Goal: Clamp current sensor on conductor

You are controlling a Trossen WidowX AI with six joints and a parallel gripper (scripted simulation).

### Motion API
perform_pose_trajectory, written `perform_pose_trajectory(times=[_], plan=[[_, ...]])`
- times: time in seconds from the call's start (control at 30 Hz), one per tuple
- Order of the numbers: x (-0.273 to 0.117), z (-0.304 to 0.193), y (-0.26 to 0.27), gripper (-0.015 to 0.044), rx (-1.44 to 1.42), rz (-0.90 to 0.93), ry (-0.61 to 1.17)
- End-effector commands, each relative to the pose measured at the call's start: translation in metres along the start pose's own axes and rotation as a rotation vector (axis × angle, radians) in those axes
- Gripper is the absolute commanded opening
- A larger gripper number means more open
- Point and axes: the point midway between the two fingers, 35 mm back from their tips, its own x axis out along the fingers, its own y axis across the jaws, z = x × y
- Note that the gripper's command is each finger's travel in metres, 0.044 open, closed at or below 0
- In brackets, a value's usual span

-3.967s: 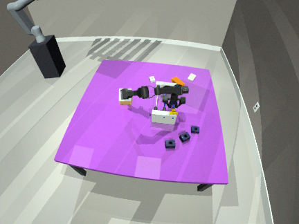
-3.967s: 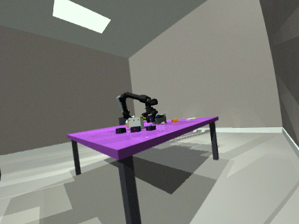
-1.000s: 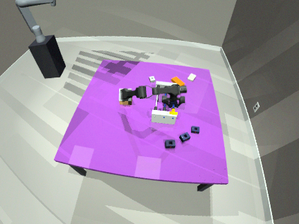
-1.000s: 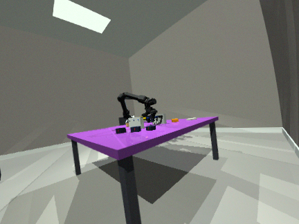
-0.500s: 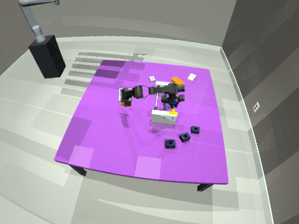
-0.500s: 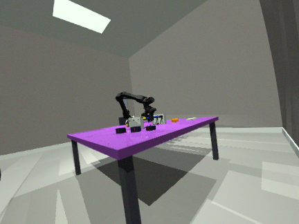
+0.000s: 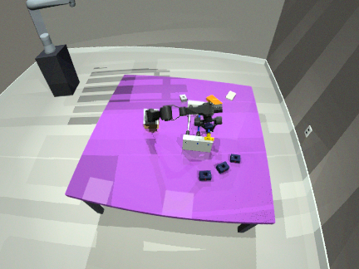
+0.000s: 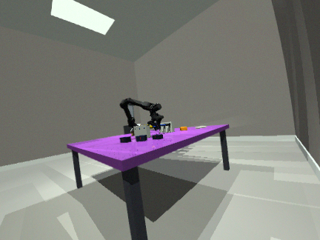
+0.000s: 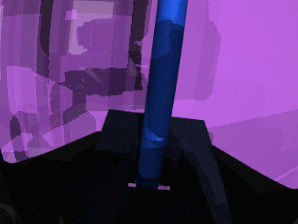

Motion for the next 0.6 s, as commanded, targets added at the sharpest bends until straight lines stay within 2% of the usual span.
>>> perform_pose_trajectory(times=[0.0,0.4,0.53,0.57], plan=[[-0.0001,0.0,-0.0001,0.0131,0.0,0.0,0.0],[-0.0005,-0.0003,-0.0002,0.044,0.0,0.006,-0.001],[-0.0001,-0.0001,0.0001,0.0335,-0.002,0.002,0.0],[-0.0001,-0.0001,0.0001,0.0327,-0.002,0.002,0.0]])
